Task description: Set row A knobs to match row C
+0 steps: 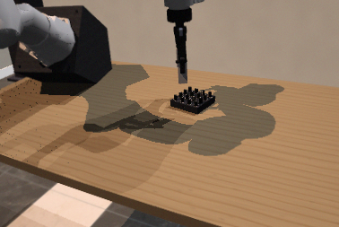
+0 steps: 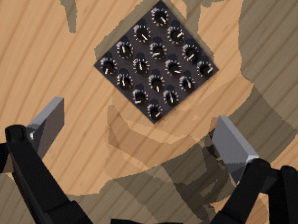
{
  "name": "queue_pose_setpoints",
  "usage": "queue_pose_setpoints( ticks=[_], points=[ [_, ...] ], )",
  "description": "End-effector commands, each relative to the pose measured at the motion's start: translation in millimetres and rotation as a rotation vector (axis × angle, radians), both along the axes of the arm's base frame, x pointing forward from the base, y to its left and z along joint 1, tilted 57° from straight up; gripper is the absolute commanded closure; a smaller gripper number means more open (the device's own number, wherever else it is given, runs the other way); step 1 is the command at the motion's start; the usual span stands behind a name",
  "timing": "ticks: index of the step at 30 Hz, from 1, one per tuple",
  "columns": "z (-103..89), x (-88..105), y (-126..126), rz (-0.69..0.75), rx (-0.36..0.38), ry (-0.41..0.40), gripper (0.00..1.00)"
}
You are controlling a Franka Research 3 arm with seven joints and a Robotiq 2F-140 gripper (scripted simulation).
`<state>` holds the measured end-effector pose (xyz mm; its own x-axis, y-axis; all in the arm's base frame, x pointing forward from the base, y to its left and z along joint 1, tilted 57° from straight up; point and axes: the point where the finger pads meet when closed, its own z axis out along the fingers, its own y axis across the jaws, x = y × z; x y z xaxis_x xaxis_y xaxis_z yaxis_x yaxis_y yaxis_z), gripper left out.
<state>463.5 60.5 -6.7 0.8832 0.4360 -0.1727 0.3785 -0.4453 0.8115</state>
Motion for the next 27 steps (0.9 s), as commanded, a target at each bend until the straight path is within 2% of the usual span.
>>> queue_pose_setpoints(
  ticks=[1, 17, 19, 20, 27],
  points=[
    [4.2, 3.6, 0, 0.075, -0.041, 0.114, 0.00],
    [15.6, 12.2, -1, 0.205, -0.106, 0.294, 0.00],
    [15.6, 12.2, -1, 0.205, -0.106, 0.294, 0.00],
    [17.5, 13.7, -2, 0.226, -0.116, 0.324, 0.00],
    [22.5, 17.3, -3, 0.279, -0.143, 0.399, 0.00]
  ],
)
